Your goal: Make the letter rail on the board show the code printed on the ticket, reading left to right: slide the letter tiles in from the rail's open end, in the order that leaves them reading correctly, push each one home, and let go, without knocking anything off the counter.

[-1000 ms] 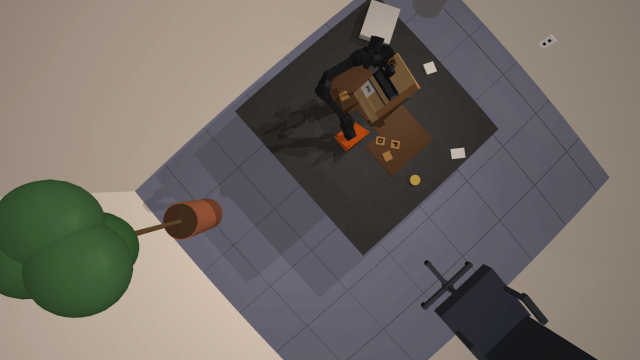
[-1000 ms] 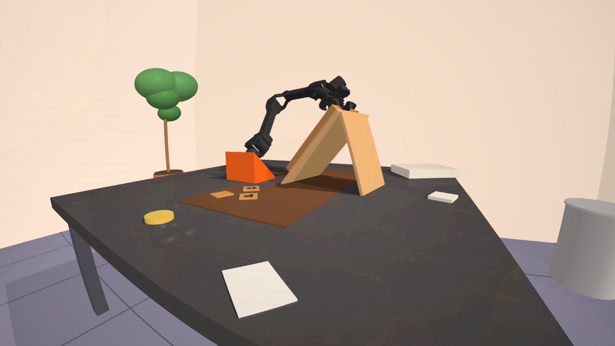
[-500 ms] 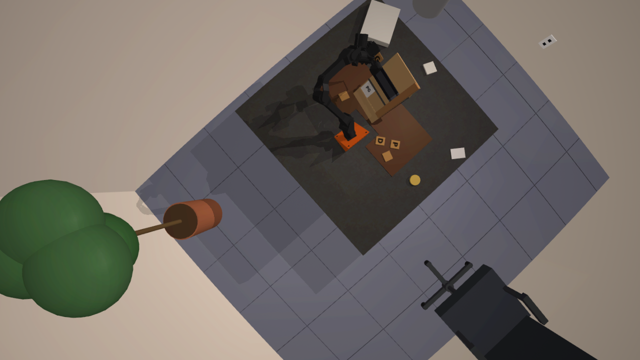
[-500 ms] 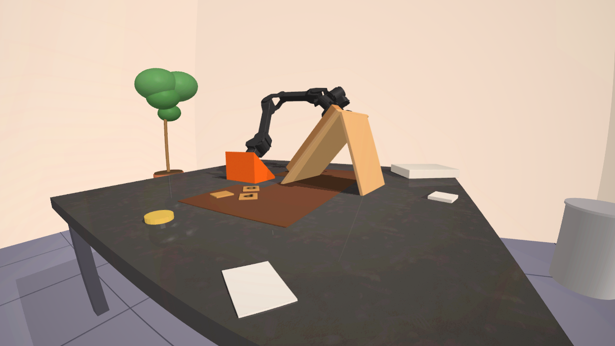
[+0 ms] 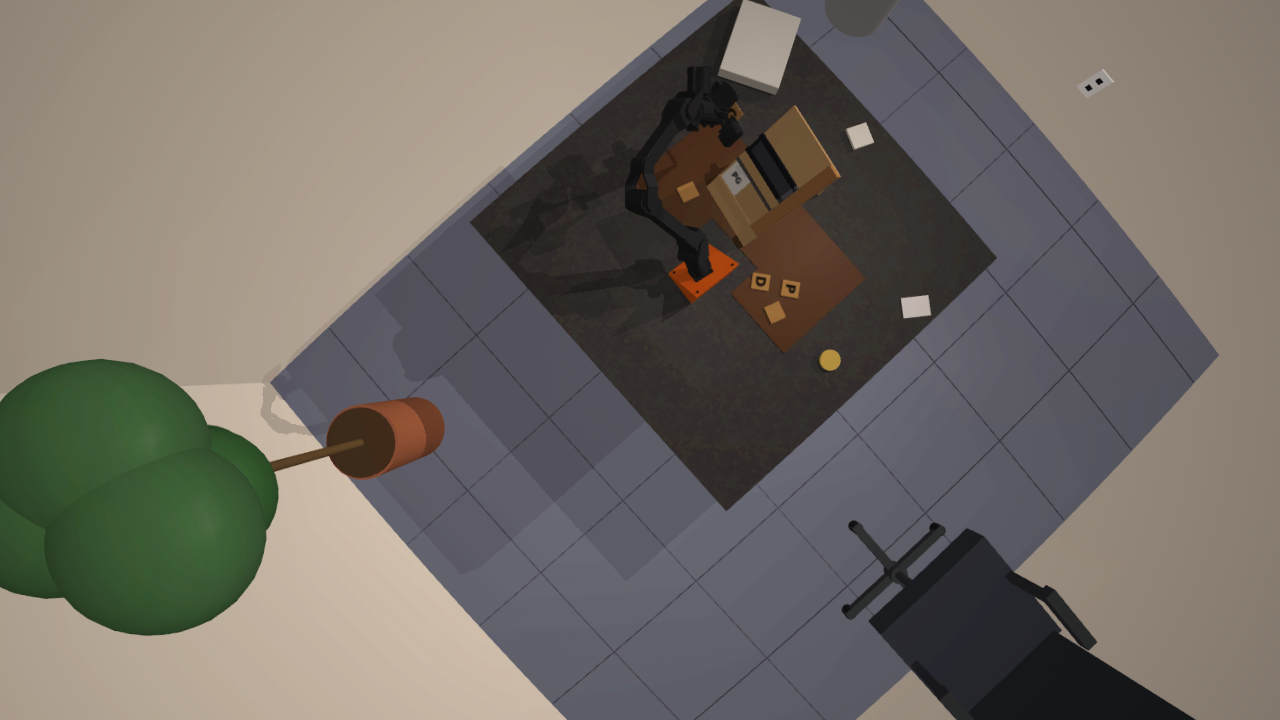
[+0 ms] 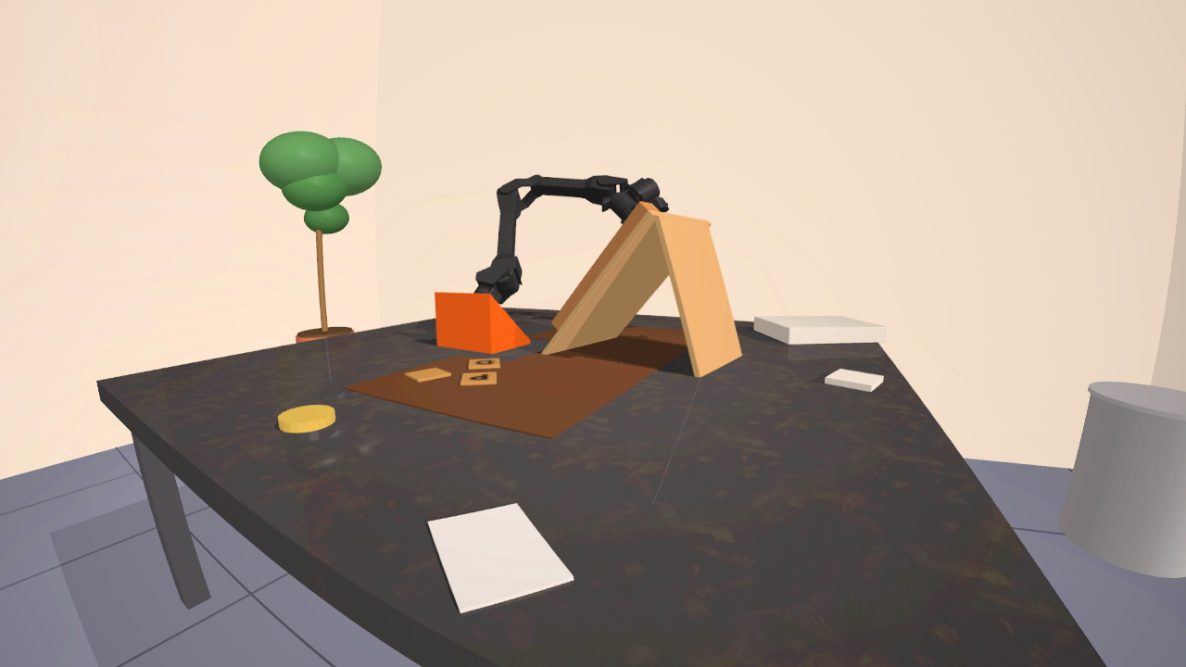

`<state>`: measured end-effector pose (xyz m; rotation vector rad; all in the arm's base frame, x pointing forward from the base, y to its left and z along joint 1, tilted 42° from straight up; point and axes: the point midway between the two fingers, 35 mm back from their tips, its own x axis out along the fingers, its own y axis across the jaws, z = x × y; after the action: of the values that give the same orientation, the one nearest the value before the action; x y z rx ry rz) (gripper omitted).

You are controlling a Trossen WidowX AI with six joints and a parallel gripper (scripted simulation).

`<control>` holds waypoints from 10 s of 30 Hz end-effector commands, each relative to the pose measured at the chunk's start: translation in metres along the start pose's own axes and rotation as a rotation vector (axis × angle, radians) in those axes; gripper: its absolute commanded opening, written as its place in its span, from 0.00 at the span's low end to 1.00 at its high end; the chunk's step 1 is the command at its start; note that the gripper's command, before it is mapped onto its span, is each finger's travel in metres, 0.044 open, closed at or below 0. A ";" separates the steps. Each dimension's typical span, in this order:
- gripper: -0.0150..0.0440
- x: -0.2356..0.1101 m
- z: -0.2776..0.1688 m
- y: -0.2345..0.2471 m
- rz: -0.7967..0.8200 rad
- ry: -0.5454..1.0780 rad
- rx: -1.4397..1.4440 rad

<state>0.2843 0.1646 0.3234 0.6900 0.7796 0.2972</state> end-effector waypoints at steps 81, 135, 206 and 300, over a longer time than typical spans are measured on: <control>0.25 0.045 -0.002 -0.030 -0.003 -0.002 0.004; 0.25 0.046 -0.003 -0.057 -0.005 -0.001 0.003; 0.25 0.047 -0.003 -0.093 -0.008 0.000 0.002; 0.25 0.048 -0.003 -0.148 -0.012 0.002 0.000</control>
<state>0.3147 0.0805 0.1989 0.6877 0.7847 0.2826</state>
